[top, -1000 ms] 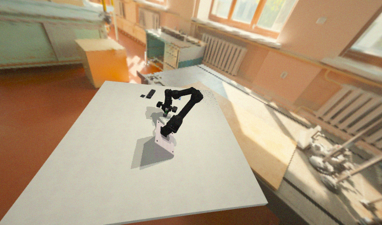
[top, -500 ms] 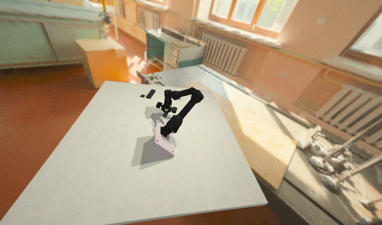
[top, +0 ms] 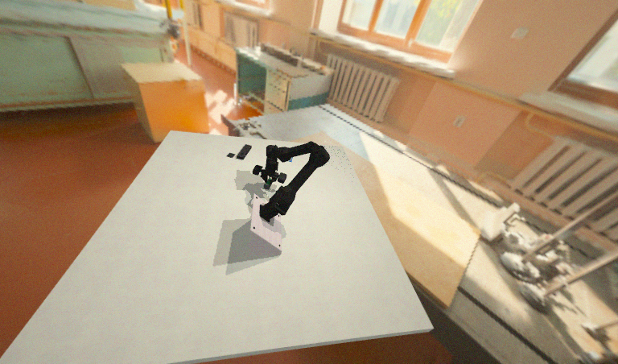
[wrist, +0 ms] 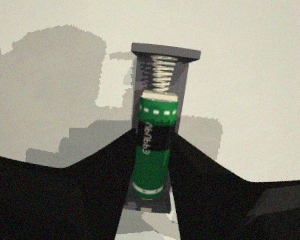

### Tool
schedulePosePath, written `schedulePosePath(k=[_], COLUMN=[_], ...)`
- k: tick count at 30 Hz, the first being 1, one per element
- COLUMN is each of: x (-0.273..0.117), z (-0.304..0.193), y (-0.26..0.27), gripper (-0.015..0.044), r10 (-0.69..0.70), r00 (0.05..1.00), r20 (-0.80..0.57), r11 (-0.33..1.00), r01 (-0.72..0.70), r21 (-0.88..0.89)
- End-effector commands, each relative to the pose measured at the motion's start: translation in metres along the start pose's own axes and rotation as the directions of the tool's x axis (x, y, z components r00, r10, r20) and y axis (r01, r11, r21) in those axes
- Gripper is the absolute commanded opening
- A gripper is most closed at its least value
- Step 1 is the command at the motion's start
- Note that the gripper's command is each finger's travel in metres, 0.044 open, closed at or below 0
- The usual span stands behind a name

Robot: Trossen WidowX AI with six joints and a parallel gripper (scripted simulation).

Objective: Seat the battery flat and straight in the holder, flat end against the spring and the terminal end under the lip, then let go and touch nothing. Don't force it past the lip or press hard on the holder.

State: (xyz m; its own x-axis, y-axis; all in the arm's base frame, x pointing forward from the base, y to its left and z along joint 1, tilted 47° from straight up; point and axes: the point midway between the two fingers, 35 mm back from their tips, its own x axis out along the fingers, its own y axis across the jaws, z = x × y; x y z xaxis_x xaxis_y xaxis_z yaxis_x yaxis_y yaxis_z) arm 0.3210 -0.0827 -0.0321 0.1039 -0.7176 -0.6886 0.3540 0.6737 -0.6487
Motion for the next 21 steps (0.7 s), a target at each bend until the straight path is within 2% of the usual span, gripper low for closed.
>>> schedulePosePath(k=[1, 9, 13, 21], x=[0.0003, 0.0011, 0.0011, -0.0082], z=[-0.0007, -0.0011, -0.0011, 0.0001], y=[-0.0003, -0.0002, -0.0002, 0.0005], gripper=[0.0069, 0.0069, 0.0171, 0.0171], r10=[0.001, 0.001, 0.001, 0.001], r00=[1.0, 1.0, 1.0, 1.0], r20=[0.0, 0.001, 0.001, 0.0], r11=[1.0, 1.0, 1.0, 1.0], r01=[-0.001, -0.001, -0.001, -0.001], r21=[-0.006, -0.007, -0.007, -0.004])
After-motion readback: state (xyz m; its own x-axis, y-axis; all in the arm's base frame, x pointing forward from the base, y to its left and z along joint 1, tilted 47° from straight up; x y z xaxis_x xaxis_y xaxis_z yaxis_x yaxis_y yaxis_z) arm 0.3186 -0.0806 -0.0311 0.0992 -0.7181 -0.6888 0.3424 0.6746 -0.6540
